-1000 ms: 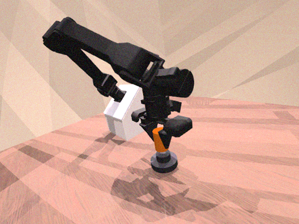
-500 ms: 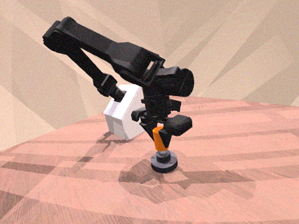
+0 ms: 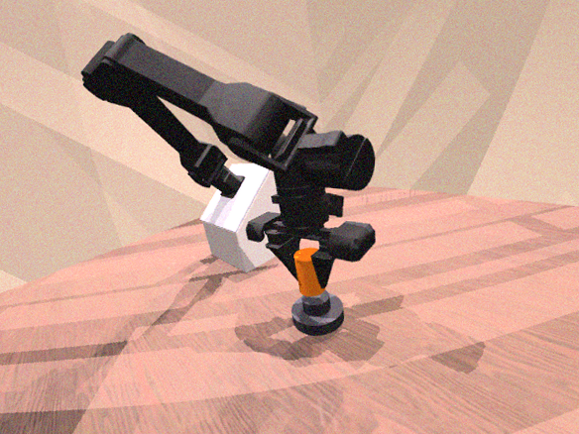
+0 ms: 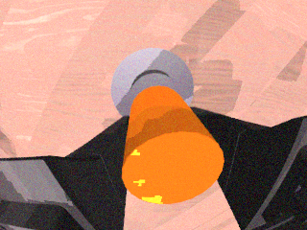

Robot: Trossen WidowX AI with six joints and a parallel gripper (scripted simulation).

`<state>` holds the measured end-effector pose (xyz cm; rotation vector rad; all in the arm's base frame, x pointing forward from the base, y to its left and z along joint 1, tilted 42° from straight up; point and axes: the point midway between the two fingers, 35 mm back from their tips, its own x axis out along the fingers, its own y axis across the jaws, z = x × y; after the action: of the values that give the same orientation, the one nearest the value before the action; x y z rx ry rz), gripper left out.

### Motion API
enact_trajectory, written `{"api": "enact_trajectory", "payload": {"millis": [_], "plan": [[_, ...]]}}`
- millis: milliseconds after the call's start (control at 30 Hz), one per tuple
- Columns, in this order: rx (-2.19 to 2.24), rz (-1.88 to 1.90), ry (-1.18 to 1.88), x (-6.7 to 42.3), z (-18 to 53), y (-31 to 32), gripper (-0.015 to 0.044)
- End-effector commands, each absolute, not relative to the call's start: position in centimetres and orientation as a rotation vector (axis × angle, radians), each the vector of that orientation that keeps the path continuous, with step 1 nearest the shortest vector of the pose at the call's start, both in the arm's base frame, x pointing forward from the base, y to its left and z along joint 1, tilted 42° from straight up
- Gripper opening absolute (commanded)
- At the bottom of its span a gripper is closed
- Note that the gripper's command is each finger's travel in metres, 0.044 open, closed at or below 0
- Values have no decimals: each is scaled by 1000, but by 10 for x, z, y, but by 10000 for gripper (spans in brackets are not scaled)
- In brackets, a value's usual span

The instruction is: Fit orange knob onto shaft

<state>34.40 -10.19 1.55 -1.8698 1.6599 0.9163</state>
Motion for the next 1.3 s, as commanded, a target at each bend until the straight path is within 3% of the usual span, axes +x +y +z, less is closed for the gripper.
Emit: {"api": "enact_trajectory", "payload": {"millis": [0, 533, 1267], "plan": [[-1880, 922, 1654, 346, 15, -102, 0], [-2014, 1134, 1610, 344, 15, -96, 0], [-2014, 1134, 1610, 344, 15, -96, 0]]}}
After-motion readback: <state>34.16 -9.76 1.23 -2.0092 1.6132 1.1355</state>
